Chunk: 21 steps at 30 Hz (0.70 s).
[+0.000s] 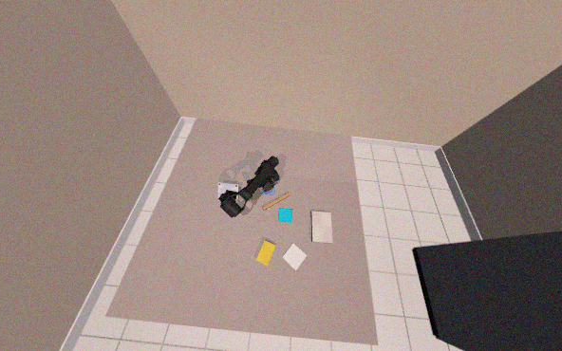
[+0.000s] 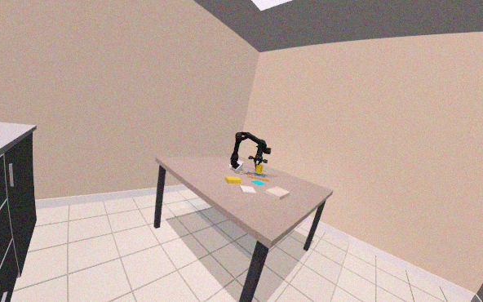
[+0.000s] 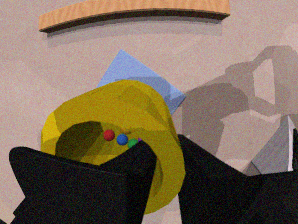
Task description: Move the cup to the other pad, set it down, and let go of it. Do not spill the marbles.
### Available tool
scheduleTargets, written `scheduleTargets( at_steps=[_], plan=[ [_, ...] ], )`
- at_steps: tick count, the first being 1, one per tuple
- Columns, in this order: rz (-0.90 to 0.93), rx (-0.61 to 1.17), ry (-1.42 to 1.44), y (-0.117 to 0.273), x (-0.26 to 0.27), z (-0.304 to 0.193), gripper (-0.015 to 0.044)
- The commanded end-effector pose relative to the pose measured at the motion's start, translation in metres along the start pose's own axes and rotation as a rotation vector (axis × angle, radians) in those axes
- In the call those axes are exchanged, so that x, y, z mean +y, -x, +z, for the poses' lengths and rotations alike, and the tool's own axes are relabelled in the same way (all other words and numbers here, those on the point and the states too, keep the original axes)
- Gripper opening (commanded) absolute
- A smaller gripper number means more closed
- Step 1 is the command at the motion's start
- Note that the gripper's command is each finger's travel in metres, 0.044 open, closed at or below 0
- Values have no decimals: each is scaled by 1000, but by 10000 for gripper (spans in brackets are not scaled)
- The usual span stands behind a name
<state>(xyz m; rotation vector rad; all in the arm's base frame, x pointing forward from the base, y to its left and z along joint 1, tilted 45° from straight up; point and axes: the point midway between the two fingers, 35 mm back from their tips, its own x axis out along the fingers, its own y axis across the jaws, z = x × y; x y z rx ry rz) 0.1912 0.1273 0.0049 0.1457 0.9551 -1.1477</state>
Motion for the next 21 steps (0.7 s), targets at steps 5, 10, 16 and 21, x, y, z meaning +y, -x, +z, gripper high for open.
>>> scheduleTargets(
  at_steps=[5, 10, 16, 21],
  plan=[
    [11, 10, -13, 6, -1, 0, 0],
    [3, 1, -2, 2, -1, 0, 0],
    [3, 1, -2, 2, -1, 0, 0],
    [3, 1, -2, 2, -1, 0, 0]
  ],
)
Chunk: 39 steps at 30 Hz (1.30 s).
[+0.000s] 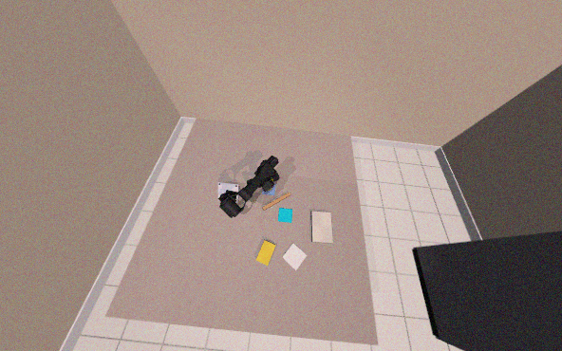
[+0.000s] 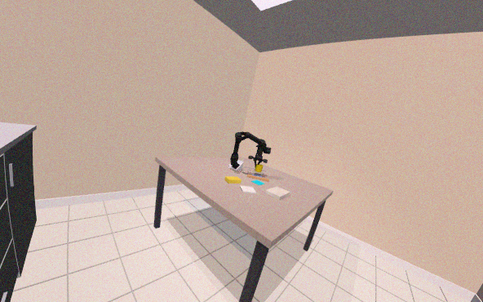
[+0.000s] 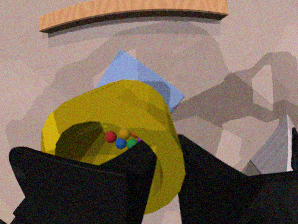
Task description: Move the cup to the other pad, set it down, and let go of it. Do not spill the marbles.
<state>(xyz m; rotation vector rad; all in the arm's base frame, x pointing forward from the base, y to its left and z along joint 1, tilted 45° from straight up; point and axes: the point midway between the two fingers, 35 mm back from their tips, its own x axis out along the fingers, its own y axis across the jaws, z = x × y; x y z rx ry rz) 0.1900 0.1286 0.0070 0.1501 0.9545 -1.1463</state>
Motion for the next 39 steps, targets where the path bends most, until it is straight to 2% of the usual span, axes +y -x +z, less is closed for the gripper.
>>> scheduleTargets(
  at_steps=[1, 39],
  plan=[
    [0, 0, 0, 0, 0, 1, 0],
    [8, 4, -12, -5, 10, 91, 0]
  ],
)
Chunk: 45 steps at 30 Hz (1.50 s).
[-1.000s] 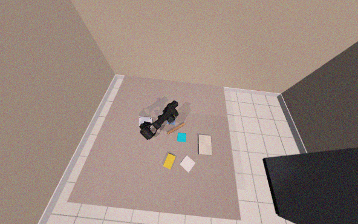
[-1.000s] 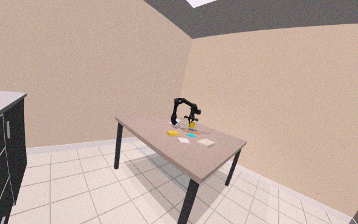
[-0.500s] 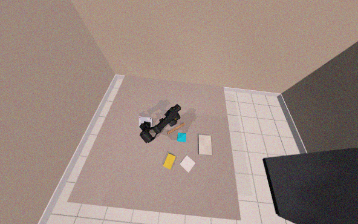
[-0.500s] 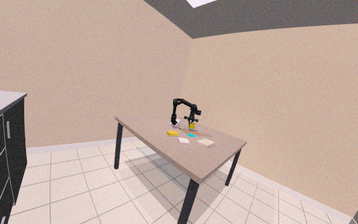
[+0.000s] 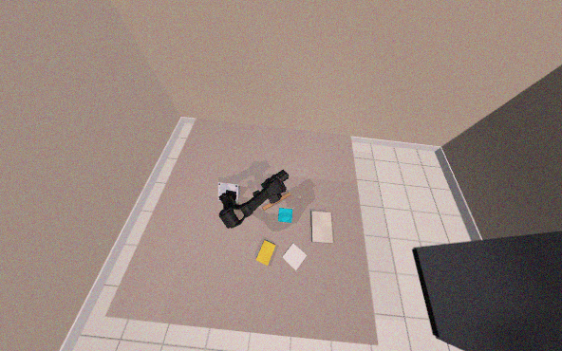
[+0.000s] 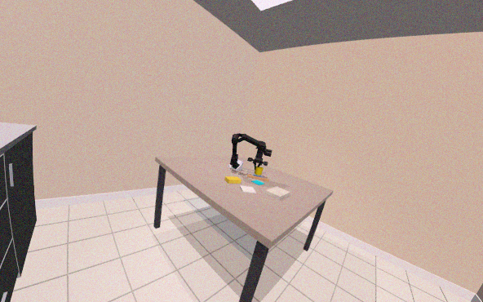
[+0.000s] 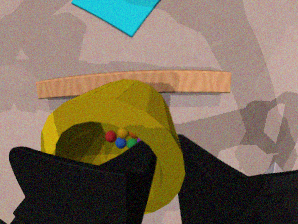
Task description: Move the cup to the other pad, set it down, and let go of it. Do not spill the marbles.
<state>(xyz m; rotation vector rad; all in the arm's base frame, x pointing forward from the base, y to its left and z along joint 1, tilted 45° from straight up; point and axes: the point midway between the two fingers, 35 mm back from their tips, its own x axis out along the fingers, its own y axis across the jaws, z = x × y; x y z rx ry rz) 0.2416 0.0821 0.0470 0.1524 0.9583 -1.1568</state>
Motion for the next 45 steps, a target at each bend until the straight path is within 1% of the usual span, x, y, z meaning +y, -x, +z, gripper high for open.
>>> scheduleTargets(
  at_steps=[1, 26, 45],
  plan=[
    [17, -1, -7, 4, 3, 14, 0],
    [17, -4, -9, 6, 13, 78, 0],
    [17, -5, -10, 12, 19, 116, 0]
  ],
)
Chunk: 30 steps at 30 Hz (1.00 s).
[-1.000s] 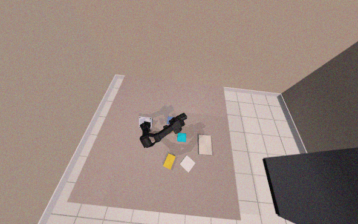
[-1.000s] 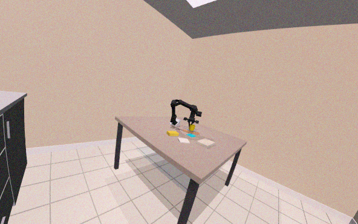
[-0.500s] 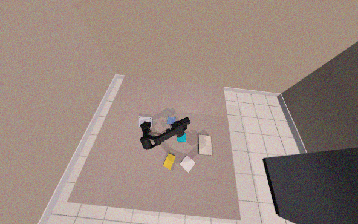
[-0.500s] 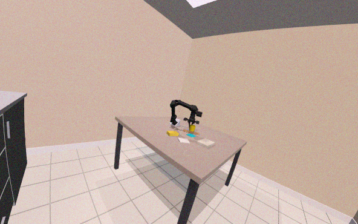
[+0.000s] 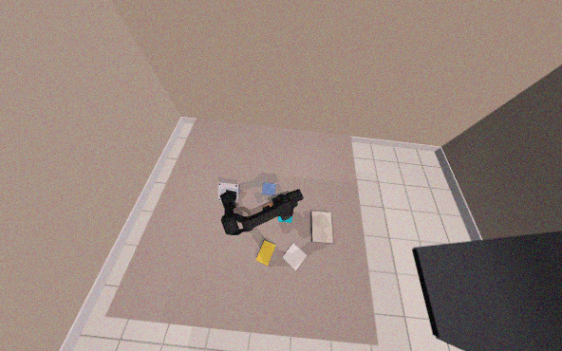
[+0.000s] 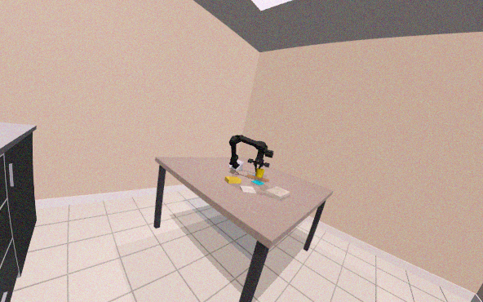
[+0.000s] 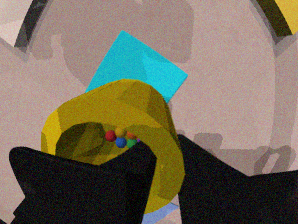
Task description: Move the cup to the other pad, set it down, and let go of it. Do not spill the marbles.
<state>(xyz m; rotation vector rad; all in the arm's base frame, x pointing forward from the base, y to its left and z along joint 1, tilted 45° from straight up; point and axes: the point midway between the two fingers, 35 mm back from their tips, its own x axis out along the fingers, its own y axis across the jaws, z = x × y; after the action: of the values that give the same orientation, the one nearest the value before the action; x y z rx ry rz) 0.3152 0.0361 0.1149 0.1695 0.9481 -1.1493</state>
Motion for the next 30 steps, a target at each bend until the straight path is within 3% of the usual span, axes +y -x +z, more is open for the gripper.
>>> scheduleTargets(
  at_steps=[1, 30],
  plan=[
    [2, -5, 3, 2, 3, 9, 0],
    [3, -6, 3, -22, 5, 20, 0]
  ],
)
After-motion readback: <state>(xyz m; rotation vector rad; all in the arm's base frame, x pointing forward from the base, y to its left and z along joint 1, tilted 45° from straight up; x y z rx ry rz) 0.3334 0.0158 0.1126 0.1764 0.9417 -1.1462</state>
